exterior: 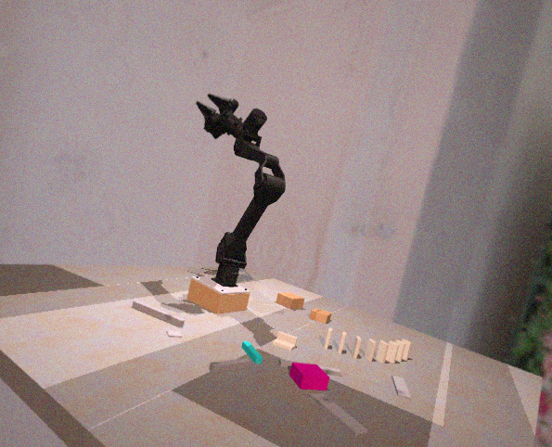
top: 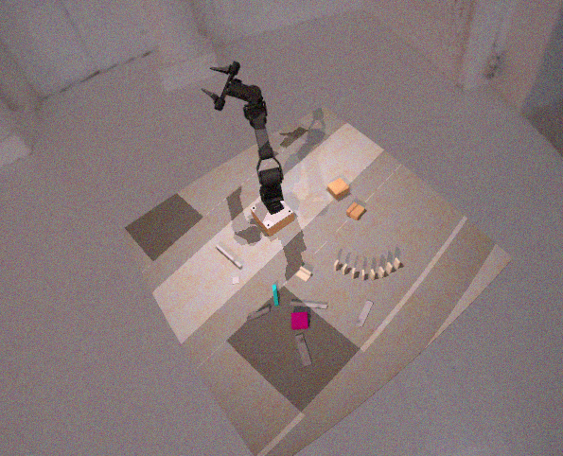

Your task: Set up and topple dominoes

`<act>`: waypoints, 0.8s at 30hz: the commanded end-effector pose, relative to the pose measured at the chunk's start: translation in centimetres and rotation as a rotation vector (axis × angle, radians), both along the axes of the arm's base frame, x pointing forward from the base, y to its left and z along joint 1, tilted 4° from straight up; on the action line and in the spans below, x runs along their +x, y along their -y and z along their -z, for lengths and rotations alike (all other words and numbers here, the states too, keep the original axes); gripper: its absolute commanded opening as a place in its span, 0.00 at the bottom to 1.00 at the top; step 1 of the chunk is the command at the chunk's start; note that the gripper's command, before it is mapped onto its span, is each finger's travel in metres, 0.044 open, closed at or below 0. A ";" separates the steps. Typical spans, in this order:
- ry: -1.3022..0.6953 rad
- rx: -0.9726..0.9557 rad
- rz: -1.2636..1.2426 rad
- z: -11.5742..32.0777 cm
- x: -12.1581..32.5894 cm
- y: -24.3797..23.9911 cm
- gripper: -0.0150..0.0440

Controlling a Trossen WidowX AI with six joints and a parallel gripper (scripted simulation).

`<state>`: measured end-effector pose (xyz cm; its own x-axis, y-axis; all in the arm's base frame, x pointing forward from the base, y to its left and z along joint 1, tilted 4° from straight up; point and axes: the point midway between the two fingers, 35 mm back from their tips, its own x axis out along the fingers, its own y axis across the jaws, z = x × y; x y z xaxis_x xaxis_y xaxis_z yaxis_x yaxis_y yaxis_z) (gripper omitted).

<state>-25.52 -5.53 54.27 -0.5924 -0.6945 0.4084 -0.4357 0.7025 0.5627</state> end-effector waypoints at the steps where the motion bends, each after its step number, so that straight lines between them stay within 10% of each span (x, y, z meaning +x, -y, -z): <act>1: 0.003 -0.004 0.005 0.0 0.0 -0.2 0.89; 15: 0.409 -0.574 0.313 2.8 -3.3 -15.5 0.26; 24: 0.513 -1.098 0.479 6.2 -0.1 -27.1 0.25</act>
